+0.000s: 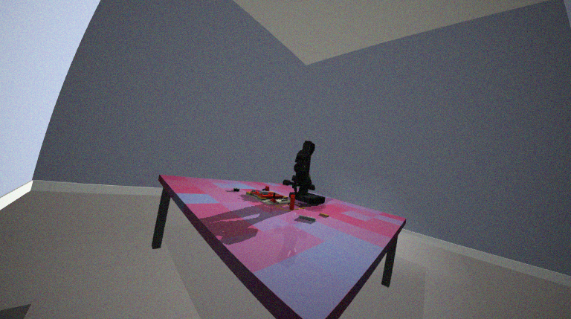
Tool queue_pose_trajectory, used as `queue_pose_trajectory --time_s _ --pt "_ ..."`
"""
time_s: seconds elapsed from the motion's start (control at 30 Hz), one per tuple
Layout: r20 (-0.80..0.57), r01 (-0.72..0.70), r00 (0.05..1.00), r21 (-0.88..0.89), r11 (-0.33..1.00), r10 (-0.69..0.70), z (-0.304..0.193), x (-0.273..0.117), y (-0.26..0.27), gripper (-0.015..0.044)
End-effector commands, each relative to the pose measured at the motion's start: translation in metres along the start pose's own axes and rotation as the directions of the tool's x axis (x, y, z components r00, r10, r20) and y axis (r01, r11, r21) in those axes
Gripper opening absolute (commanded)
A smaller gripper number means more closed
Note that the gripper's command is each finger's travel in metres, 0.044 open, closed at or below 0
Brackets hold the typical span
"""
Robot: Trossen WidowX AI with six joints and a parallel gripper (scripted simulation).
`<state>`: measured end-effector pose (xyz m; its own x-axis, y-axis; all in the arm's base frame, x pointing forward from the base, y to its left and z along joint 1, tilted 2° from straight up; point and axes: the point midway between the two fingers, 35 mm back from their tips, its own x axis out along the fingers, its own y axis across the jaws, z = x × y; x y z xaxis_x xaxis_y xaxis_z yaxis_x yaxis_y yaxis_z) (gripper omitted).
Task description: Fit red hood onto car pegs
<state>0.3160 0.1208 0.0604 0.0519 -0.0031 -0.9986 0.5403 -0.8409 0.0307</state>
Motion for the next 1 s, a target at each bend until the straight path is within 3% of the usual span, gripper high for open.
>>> queue_pose_trajectory --time_s 0.0,0.97 --pt "0.004 -0.003 1.0 -0.002 1.0 0.003 0.0 0.0 0.004 0.0" --pt "0.004 -0.005 1.0 -0.002 1.0 0.005 0.001 0.0 0.029 0.0"
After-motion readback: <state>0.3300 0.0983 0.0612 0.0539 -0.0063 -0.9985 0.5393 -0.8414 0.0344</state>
